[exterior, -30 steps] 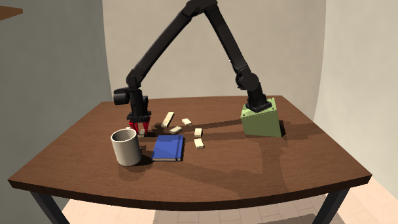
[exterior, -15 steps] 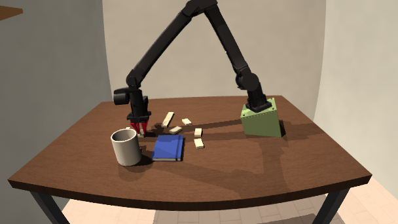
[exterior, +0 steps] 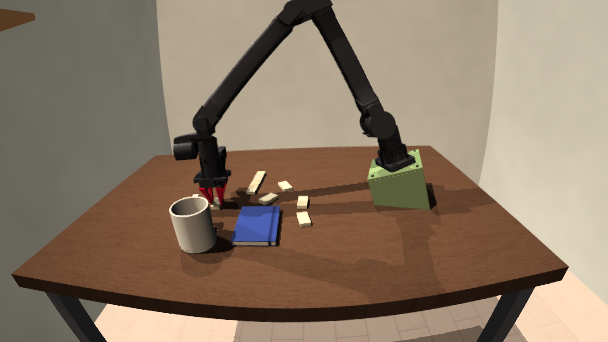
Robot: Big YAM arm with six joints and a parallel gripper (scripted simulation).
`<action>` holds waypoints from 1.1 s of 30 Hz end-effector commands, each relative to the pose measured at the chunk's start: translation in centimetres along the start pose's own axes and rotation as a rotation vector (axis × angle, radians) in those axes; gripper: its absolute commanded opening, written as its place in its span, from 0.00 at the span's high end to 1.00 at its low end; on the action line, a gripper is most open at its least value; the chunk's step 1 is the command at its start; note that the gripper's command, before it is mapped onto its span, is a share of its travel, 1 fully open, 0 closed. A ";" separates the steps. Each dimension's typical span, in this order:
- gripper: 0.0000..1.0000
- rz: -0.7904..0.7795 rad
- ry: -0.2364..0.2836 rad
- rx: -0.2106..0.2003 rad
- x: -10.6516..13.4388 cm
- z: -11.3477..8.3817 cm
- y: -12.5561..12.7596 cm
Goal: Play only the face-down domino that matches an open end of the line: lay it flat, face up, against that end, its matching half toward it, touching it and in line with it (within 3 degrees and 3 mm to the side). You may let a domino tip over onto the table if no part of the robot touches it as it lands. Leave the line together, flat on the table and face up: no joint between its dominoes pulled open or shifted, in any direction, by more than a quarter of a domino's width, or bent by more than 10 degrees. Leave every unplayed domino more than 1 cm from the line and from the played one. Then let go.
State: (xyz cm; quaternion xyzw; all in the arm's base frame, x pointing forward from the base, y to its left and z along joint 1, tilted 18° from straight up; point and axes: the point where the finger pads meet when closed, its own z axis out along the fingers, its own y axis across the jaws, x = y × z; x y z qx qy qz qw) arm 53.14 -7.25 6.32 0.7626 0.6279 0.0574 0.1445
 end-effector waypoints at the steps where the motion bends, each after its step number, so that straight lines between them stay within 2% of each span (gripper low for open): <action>1: 0.78 0.001 -0.002 -0.011 -0.4 -0.1 0.6; 33: 0.78 0.001 -0.002 -0.009 -0.4 -0.1 0.5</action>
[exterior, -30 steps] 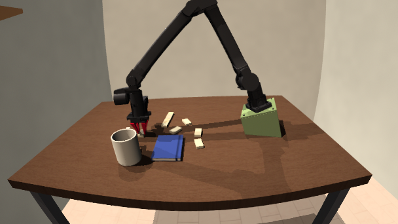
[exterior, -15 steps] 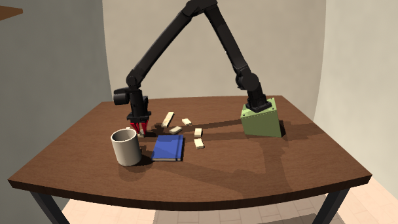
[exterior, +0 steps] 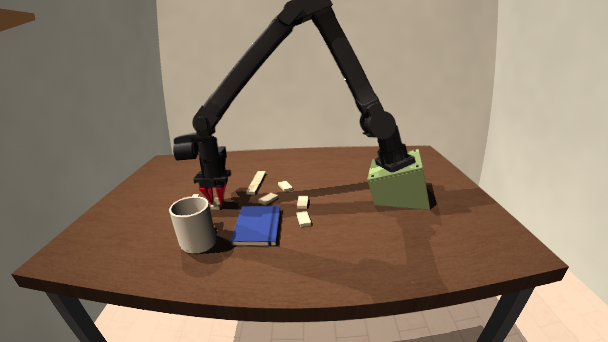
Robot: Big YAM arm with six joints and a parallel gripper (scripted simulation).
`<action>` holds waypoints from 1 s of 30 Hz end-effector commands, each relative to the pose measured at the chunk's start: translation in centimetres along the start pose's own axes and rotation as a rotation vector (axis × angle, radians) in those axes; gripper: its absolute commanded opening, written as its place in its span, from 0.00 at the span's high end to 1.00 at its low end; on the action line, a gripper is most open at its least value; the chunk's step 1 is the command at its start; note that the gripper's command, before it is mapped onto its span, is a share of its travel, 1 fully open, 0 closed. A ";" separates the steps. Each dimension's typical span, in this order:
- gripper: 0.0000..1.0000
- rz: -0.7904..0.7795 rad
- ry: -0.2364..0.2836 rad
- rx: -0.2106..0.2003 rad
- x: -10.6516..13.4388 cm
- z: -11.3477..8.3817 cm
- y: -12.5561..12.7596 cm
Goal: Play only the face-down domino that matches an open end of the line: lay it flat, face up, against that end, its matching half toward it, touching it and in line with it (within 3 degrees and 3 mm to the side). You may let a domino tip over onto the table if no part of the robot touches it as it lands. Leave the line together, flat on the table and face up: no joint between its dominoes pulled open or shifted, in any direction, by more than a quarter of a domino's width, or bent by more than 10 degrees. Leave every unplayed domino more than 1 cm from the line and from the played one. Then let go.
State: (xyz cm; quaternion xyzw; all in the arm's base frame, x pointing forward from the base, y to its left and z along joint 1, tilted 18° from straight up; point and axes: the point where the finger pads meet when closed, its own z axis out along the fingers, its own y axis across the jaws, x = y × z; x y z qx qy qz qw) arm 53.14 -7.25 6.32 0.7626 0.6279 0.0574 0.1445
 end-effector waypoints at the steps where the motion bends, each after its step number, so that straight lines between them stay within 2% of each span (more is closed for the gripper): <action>1: 0.78 0.001 -0.002 -0.009 -0.4 -0.1 0.5; 7: 0.78 0.001 -0.002 -0.009 -0.4 -0.1 0.5; 17: 0.78 0.000 -0.002 -0.011 -0.4 -4.1 0.5; 24: 0.78 0.000 -0.002 -0.011 -0.4 -4.1 0.5; 25: 0.78 -0.005 -0.003 0.030 -0.3 -2.2 -0.8; 30: 0.78 -0.001 -0.001 -0.009 -0.4 -4.9 -0.1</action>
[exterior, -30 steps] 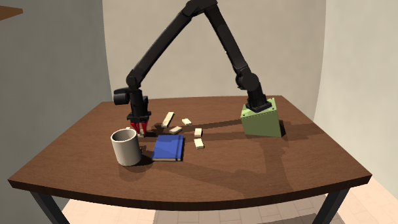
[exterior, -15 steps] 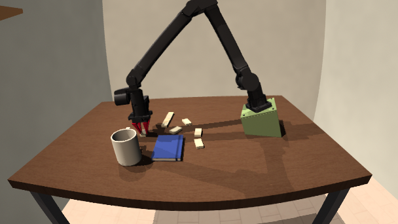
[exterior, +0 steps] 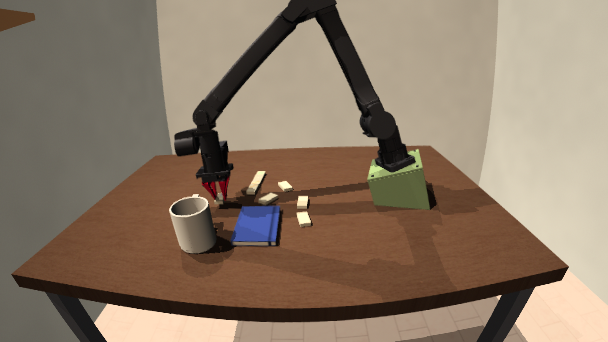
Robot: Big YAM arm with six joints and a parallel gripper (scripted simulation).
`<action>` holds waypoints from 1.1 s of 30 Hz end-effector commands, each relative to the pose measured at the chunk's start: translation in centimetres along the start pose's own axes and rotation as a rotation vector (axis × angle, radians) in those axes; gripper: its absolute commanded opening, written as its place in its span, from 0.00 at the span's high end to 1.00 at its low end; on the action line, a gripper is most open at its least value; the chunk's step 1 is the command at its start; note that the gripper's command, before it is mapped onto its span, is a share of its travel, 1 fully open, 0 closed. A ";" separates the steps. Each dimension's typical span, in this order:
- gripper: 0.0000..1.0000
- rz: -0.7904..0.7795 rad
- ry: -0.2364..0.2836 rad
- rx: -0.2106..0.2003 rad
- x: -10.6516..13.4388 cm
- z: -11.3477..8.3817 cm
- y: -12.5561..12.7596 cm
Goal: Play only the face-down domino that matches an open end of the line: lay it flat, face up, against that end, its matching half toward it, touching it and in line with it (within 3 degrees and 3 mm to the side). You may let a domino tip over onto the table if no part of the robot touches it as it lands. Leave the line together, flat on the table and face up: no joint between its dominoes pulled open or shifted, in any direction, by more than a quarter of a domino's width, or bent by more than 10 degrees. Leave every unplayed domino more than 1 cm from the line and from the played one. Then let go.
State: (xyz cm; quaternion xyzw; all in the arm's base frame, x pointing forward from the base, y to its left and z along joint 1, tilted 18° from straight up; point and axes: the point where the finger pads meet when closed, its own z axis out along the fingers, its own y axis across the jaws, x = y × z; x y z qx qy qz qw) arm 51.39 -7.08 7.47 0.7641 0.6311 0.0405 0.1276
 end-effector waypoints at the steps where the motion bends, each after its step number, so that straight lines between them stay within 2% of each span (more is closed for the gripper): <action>1: 0.78 0.006 0.004 -0.064 -0.1 -3.9 1.2; 4: 0.78 0.008 0.005 -0.088 -0.2 -5.5 1.5; 11: 0.78 0.008 0.005 -0.088 -0.2 -5.5 1.5; 12: 0.78 0.006 0.004 -0.059 -0.3 -4.2 0.9; 21: 0.78 0.008 0.005 -0.088 0.0 -9.3 1.7; 28: 0.78 0.008 0.005 -0.088 0.0 -9.3 1.7; 29: 0.78 0.000 0.001 -0.023 -0.3 -6.5 -0.5; 33: 0.78 0.005 0.004 -0.064 -0.1 -9.1 0.7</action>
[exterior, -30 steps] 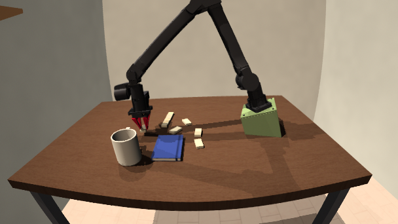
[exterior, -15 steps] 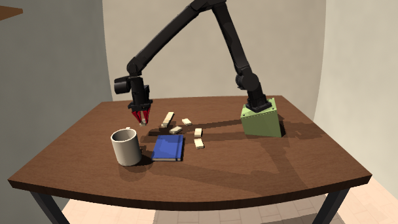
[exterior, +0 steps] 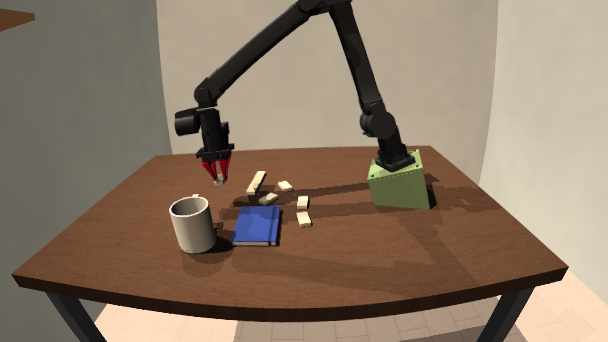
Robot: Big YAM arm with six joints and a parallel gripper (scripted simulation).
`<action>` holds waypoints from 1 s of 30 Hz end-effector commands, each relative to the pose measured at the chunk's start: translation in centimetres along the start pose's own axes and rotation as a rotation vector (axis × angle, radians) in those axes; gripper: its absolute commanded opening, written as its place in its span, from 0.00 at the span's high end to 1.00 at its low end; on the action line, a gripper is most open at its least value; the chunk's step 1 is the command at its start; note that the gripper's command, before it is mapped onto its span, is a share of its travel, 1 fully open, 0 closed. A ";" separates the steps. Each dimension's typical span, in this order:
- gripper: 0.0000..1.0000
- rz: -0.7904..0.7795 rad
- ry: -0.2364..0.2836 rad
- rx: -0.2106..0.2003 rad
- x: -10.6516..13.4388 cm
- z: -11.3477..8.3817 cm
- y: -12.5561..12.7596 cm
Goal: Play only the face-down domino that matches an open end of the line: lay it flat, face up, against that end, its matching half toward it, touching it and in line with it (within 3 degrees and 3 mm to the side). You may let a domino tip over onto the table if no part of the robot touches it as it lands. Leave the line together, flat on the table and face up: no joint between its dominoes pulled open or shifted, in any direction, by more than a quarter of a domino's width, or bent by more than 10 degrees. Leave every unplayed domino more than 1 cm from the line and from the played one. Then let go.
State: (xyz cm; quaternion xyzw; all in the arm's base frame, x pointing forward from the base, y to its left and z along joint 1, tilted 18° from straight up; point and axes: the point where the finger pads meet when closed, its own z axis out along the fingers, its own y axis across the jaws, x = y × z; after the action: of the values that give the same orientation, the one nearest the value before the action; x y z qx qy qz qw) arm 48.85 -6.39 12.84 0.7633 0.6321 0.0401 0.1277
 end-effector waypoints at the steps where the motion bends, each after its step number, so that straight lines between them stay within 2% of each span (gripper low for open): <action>1: 0.78 0.009 0.006 -0.075 0.4 -3.9 2.3; 5: 0.78 0.015 0.009 -0.115 0.6 -6.5 3.5; 12: 0.78 0.015 0.009 -0.115 0.6 -6.5 3.5; 13: 0.78 0.004 0.003 -0.043 0.4 -3.4 1.2; 22: 0.78 0.018 0.011 -0.130 0.8 -8.8 4.6; 29: 0.78 0.018 0.011 -0.130 0.8 -8.8 4.6; 30: 0.78 0.009 0.004 -0.060 0.6 -5.5 2.5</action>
State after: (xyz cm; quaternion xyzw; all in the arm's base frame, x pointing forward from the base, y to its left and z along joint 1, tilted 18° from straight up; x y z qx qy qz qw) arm 49.99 -5.50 18.00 0.7624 0.6283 0.0563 0.1443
